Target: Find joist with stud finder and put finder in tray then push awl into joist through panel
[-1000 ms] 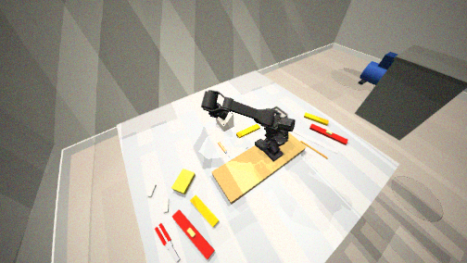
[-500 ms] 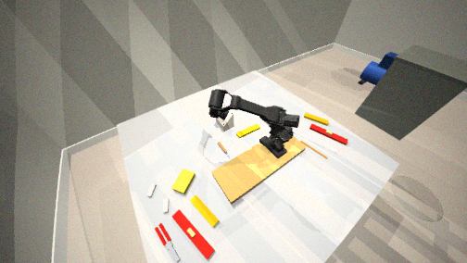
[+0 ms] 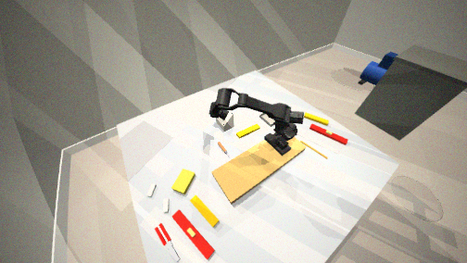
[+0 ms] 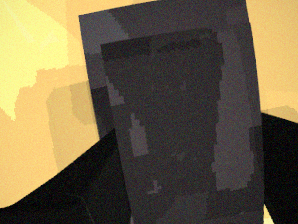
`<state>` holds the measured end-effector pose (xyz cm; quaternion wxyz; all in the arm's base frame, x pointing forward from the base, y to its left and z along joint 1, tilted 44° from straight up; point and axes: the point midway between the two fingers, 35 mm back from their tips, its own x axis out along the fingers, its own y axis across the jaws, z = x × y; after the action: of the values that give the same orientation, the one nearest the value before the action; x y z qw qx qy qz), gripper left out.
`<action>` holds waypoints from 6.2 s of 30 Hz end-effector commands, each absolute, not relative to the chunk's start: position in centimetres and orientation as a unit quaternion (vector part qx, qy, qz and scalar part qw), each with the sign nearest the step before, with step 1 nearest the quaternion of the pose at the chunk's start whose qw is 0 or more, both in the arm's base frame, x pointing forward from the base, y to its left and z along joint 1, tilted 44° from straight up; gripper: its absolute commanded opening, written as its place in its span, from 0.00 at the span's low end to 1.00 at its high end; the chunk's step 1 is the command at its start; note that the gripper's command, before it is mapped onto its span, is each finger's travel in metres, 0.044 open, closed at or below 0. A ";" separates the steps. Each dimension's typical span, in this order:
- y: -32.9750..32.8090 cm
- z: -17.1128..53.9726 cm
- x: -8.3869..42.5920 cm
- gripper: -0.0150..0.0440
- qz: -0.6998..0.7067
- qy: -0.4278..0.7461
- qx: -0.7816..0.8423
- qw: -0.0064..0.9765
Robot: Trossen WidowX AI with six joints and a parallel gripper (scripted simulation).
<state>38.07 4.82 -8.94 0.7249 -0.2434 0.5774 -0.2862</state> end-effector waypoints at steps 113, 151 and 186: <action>-1.8 -2.8 36.8 0.25 -0.287 0.579 -0.244 0.723; -7.6 2.7 35.8 0.25 -0.288 0.579 -0.245 0.722; -12.9 7.8 34.8 0.25 -0.289 0.579 -0.247 0.721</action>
<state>34.96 -12.33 7.27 0.7224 -0.2460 0.5779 -0.2891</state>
